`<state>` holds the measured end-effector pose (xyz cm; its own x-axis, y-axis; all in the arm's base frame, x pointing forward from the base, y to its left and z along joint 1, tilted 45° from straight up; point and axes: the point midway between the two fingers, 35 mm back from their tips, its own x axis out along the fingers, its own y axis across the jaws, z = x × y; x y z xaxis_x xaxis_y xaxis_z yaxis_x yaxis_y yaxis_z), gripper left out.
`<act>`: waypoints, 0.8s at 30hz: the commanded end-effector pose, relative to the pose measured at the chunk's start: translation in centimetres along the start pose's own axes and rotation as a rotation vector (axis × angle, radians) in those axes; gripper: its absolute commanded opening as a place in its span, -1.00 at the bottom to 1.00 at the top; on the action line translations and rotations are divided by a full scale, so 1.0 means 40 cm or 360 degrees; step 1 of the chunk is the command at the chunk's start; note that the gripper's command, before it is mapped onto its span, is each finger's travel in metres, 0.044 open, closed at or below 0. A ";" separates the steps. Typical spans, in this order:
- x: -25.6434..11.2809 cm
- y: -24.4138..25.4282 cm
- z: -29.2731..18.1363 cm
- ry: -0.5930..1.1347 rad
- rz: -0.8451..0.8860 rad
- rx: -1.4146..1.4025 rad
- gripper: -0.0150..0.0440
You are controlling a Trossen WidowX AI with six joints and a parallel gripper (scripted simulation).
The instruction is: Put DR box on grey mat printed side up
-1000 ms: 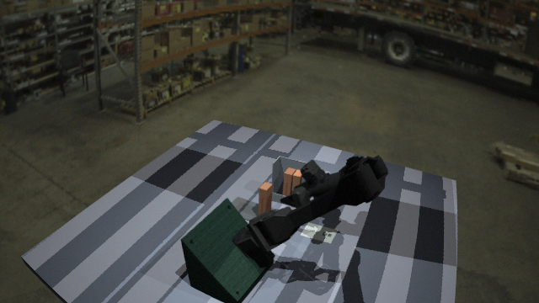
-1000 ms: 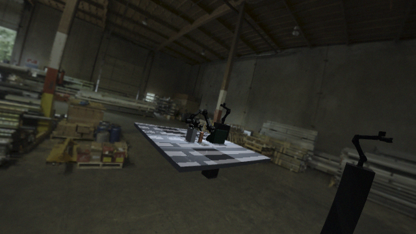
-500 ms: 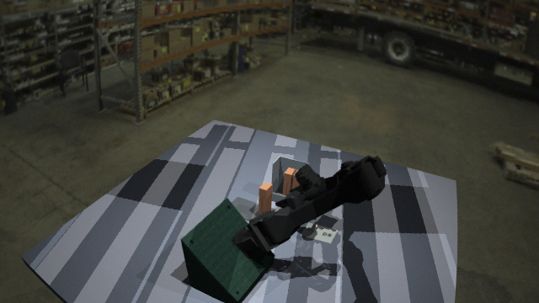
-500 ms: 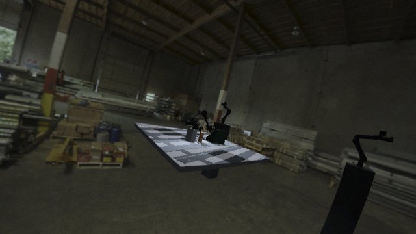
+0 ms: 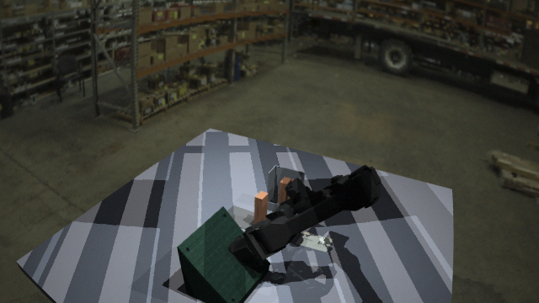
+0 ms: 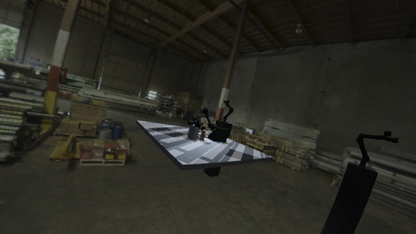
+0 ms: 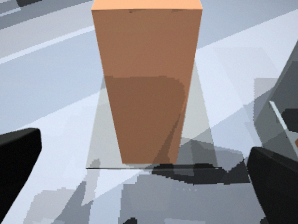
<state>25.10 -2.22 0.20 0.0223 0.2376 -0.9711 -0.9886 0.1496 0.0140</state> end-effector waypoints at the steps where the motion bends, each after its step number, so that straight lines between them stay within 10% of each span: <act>1: 0.013 0.002 -0.006 0.0006 0.0002 -0.0006 1.00; 24: 0.001 0.000 -0.001 0.0000 0.0001 0.0000 1.00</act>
<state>25.05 -2.25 -0.07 0.0213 0.2378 -0.9711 -0.9886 0.1497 0.0150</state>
